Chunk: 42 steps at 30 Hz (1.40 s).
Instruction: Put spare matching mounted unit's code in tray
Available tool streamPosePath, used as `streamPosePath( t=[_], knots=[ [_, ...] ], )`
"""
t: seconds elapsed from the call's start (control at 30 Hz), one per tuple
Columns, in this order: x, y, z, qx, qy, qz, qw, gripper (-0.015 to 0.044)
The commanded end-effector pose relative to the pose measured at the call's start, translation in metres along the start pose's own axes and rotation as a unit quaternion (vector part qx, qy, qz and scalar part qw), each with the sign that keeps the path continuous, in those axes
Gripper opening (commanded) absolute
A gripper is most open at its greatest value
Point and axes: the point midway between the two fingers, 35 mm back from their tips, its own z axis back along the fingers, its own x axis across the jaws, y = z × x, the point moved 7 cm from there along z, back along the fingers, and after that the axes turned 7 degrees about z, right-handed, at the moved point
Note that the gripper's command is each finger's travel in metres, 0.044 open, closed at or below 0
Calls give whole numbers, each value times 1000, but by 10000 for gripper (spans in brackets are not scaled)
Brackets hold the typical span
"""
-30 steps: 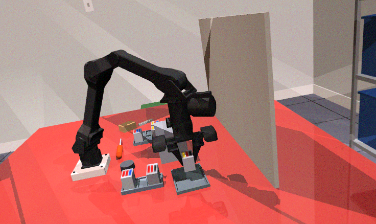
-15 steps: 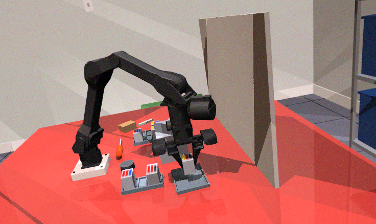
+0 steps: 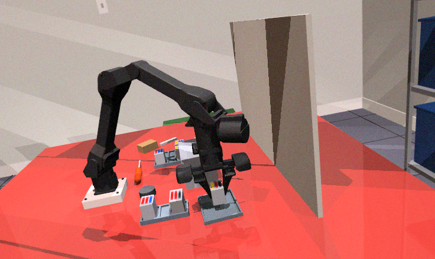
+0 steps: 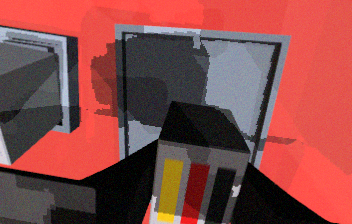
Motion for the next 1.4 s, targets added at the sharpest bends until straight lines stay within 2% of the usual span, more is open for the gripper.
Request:
streamPosePath(
  t=[0.0,0.37,0.93,1.0,1.2,1.37],
  knots=[
    [1,0,-3,2,-1,1,1000,0],
    [2,-2,-10,2,-1,1,1000,0],
    [2,-1,-8,0,0,0,1000,440],
    [0,0,2,0,0,0,1000,440],
    [1,-1,89,2,-1,1,1000,440],
    [2,-2,99,2,-1,1,1000,440]
  ],
)
